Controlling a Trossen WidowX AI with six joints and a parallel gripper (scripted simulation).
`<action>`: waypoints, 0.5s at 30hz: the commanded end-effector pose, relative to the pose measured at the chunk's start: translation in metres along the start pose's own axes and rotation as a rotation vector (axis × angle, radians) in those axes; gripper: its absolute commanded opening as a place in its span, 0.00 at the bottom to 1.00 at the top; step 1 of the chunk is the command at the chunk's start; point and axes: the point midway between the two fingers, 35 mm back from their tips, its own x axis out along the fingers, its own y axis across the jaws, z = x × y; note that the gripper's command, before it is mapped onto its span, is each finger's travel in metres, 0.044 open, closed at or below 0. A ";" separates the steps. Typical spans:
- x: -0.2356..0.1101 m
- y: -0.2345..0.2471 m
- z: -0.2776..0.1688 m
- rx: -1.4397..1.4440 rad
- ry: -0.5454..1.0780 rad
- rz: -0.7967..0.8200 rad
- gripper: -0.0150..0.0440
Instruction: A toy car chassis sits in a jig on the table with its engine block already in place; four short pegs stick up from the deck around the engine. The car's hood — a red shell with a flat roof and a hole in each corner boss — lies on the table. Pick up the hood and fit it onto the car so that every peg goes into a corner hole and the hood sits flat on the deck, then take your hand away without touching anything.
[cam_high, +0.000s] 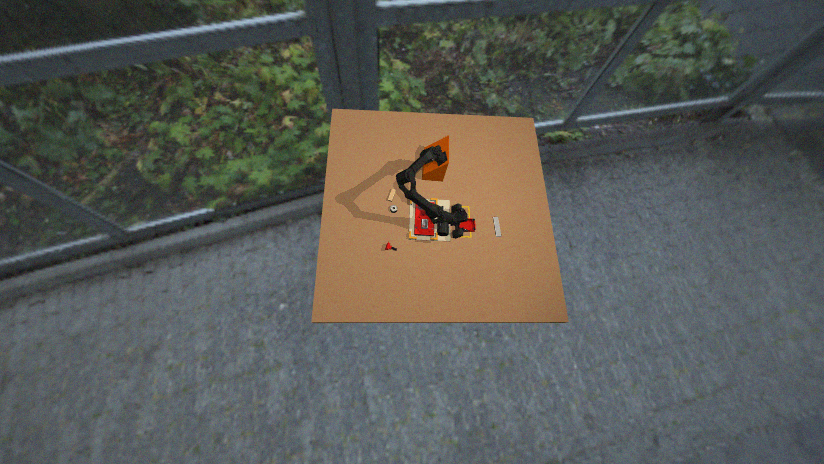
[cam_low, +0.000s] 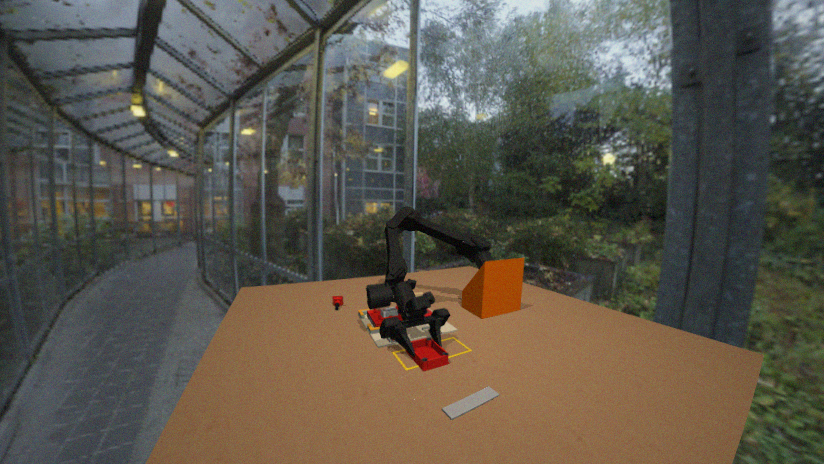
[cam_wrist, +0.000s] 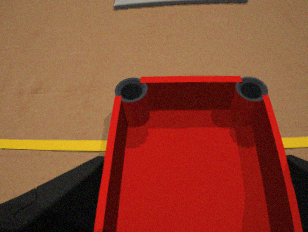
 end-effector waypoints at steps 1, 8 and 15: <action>0.000 0.000 0.000 0.000 0.000 -0.001 0.74; -0.009 -0.002 0.012 0.000 0.000 -0.001 0.50; -0.034 -0.002 0.048 0.000 -0.002 -0.002 0.25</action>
